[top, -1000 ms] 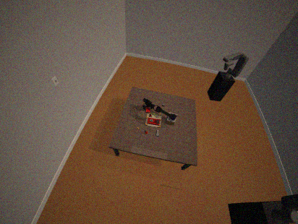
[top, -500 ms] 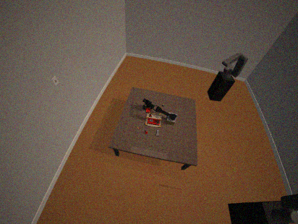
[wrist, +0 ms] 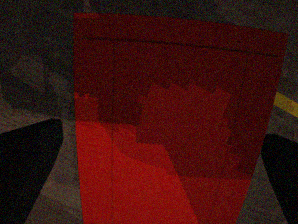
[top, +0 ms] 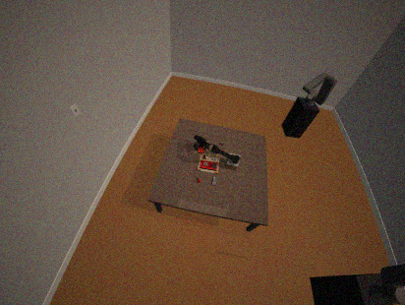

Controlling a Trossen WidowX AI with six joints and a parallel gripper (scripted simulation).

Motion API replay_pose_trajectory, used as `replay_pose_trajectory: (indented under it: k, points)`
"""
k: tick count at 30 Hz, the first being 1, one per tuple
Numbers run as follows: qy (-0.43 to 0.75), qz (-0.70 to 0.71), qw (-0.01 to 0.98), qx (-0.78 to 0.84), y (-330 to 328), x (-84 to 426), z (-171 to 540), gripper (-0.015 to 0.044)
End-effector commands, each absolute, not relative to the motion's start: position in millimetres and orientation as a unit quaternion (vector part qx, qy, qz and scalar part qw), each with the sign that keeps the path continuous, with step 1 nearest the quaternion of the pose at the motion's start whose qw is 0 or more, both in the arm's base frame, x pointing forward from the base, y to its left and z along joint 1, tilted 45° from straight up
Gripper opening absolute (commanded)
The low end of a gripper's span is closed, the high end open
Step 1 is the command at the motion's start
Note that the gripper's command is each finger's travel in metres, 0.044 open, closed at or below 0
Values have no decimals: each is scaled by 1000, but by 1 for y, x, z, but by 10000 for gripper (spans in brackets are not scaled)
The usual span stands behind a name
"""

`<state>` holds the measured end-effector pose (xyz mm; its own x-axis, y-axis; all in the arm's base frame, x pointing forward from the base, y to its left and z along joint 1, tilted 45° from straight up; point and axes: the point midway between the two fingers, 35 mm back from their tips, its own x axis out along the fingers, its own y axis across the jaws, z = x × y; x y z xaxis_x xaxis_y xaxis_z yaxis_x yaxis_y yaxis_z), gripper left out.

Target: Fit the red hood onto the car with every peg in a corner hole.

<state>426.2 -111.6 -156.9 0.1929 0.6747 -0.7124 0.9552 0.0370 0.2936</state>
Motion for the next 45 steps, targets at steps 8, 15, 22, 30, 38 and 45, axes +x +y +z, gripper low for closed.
replay_pose_trajectory:
  k: [8,15,22,30,38,45]
  points:
    - [609,-182,385,670,-110,427,-158,335]
    - [609,-182,385,670,-110,427,-158,288]
    - [608,-182,385,670,-112,426,-157,144]
    - [608,-183,385,670,-122,423,-146,0]
    - [608,-183,385,670,-137,419,-131,0]
    - [608,-183,385,670,-153,415,-115,0]
